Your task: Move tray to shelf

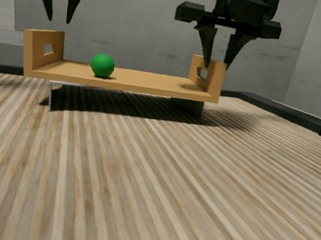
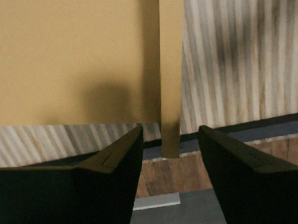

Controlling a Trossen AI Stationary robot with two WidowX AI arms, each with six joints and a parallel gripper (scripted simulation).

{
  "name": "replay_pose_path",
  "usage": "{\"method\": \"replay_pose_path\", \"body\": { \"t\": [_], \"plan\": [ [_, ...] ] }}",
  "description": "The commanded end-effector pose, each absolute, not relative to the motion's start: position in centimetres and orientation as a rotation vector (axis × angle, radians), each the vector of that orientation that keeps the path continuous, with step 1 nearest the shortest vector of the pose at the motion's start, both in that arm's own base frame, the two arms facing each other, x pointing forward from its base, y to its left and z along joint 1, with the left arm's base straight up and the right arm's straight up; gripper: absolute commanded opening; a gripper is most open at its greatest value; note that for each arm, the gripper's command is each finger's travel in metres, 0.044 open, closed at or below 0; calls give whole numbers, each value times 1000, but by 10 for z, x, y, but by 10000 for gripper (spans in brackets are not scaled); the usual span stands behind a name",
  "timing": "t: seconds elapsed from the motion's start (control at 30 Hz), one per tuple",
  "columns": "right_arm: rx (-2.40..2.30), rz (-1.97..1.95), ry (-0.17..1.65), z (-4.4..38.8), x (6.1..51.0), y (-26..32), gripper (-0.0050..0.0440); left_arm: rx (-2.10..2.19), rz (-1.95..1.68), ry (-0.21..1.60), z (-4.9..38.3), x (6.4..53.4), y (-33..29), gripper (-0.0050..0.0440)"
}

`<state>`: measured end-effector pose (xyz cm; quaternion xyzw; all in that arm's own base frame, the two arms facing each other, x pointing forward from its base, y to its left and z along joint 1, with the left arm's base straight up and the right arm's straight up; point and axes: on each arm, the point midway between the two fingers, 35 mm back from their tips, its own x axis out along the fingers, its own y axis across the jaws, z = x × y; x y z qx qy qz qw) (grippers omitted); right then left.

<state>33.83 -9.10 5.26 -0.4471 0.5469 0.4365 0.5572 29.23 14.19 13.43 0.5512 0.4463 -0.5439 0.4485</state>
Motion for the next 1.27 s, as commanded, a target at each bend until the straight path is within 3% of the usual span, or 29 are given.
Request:
{"method": "replay_pose_path", "body": {
  "t": [0.0,0.3,0.93,1.23],
  "plan": [
    [-1080,1007,1264,62,346,-91,166,1391,-1308,1092,160,296,144,166],
    [-1080,1007,1264,62,346,-91,166,1380,-1321,1096,168,296,144,166],
    [-1092,993,1251,126,343,-91,166,1385,-1315,1094,170,295,143,166],
    [-1092,993,1251,126,343,-91,166,1385,-1315,1094,170,295,143,166]
  ]
}}
